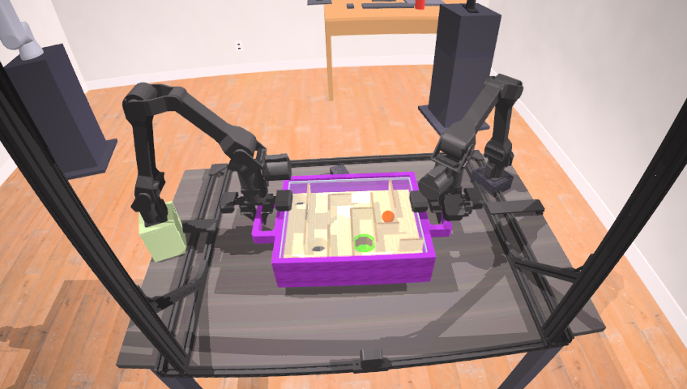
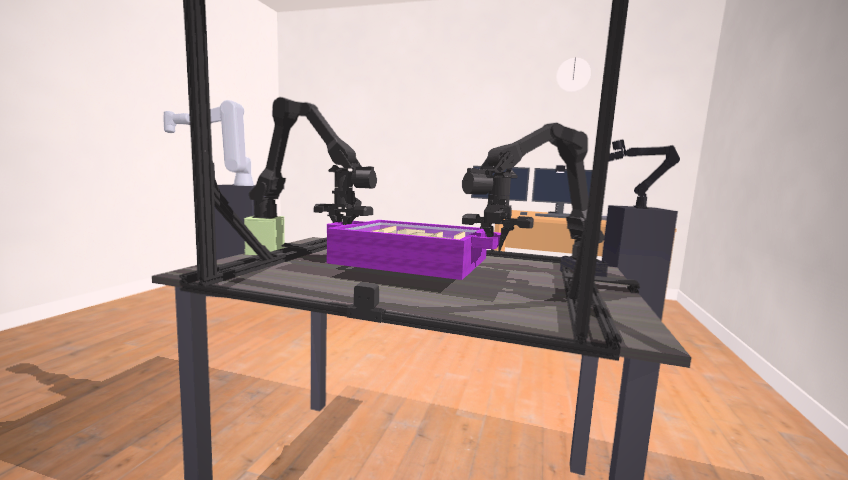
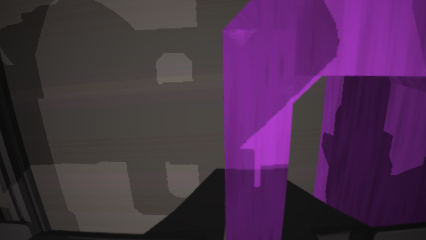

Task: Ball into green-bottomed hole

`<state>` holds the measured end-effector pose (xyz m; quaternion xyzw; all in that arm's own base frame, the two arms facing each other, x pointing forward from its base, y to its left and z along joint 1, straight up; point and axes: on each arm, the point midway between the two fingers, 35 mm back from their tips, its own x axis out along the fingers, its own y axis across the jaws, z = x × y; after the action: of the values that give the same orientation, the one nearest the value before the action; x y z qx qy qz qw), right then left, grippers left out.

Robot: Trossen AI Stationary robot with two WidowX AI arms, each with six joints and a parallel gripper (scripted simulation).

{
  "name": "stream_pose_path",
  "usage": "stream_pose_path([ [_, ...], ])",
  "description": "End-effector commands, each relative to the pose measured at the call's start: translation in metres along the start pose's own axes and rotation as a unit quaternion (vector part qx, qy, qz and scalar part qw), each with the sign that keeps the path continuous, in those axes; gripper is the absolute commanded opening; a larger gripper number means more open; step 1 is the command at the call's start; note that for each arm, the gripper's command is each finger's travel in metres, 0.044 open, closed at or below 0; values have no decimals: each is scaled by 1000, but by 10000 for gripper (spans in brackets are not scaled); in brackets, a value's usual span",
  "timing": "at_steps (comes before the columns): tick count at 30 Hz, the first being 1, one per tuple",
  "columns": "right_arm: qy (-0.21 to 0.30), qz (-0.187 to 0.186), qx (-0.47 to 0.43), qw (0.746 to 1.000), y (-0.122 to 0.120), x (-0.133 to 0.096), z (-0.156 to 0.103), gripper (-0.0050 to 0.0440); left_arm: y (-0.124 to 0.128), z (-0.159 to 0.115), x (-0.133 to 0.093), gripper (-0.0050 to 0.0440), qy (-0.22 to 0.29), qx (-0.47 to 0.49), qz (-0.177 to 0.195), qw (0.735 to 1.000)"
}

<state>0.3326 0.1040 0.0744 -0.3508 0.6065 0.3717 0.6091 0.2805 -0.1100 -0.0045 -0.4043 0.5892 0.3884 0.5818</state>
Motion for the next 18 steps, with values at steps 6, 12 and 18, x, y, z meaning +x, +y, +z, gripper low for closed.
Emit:
stream_pose_path([
  [6,9,11,1,1000,-2,-12,2,20,2,-2,5,20,-10,1,-17,1000],
  [12,28,2,1,1000,-1,-7,4,20,1,-4,-1,20,-29,1,-8,1000],
  [18,28,-9,1,1000,0,-1,4,20,0,-4,-6,20,-29,1,3,1000],
])
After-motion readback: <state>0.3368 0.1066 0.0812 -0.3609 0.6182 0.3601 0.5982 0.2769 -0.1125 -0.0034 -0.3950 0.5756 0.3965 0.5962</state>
